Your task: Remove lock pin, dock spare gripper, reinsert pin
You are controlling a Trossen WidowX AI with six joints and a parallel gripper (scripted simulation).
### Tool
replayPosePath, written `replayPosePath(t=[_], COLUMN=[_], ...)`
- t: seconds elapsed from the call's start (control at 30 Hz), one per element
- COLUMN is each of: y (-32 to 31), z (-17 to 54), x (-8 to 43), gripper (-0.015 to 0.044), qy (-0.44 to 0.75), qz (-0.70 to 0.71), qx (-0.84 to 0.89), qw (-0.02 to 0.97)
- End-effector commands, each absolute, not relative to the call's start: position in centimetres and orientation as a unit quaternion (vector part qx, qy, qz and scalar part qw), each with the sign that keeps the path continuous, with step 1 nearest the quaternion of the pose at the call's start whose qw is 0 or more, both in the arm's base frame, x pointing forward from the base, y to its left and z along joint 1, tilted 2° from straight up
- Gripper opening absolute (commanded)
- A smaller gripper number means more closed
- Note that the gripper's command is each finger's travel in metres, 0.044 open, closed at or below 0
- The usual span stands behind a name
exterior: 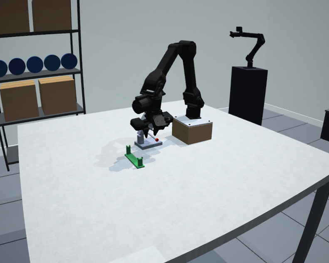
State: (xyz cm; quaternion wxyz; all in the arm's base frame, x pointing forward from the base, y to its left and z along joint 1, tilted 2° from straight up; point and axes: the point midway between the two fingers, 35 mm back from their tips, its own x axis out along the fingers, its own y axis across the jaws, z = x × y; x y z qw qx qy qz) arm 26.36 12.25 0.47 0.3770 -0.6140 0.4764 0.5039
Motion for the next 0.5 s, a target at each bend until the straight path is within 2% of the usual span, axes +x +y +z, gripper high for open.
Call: replayPosePath(t=[0.0, 0.47], y=[12.8, 14.8], z=[1.3, 4.2], x=[26.2, 25.5], gripper=[0.02, 0.02], qy=[0.476, 0.479], qz=[0.504, 0.507], qx=[-0.614, -0.616], qw=[0.378, 0.367])
